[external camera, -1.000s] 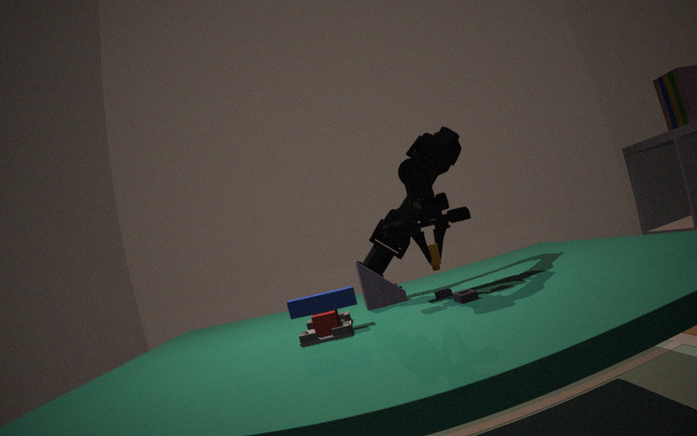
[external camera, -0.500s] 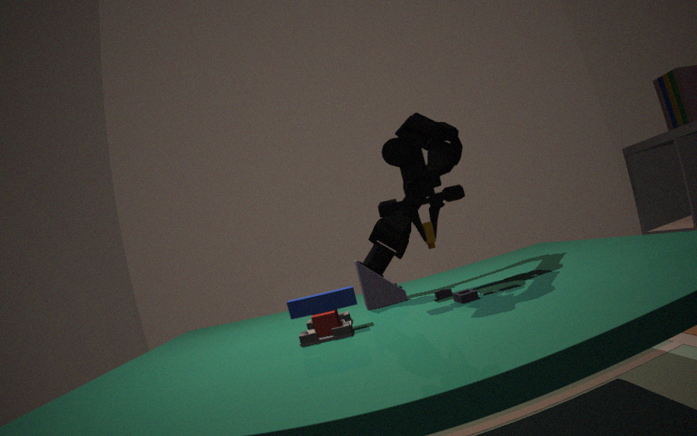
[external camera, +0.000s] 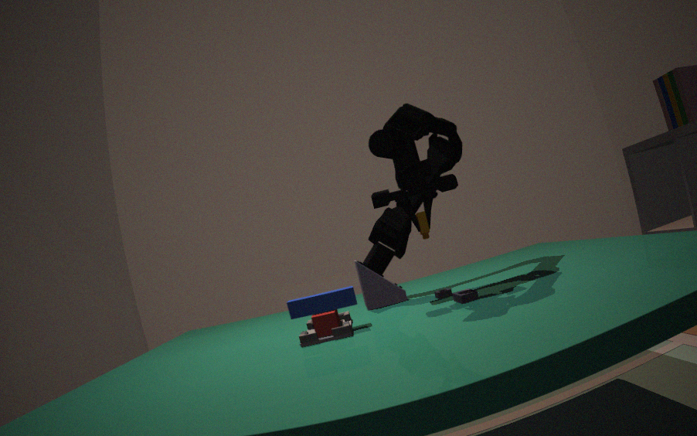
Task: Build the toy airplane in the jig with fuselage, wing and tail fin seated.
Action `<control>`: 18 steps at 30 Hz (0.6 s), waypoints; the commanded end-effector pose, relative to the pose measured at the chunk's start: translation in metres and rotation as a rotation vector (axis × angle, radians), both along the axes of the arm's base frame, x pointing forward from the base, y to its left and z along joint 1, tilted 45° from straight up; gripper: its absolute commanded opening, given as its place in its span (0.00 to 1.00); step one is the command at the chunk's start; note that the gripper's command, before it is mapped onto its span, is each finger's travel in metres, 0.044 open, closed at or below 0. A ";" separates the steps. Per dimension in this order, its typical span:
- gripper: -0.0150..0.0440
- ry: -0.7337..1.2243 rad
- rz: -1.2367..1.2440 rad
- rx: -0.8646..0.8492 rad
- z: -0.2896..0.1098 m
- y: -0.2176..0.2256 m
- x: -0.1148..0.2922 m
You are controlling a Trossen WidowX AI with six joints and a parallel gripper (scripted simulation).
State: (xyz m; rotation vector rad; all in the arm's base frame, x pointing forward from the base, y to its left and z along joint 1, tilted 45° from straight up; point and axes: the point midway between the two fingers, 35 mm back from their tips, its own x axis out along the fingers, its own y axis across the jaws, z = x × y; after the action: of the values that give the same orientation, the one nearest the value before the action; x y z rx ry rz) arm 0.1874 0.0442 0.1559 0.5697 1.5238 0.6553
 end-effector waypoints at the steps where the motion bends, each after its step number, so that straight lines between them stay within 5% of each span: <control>1: 0.25 0.009 -0.008 0.000 -0.009 -0.007 0.007; 18: 0.25 0.012 -0.029 -0.001 -0.047 -0.037 0.031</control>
State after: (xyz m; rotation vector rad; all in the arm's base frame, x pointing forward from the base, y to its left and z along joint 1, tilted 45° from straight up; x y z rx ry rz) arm 0.2148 0.0138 0.1179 0.6015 1.5185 0.6318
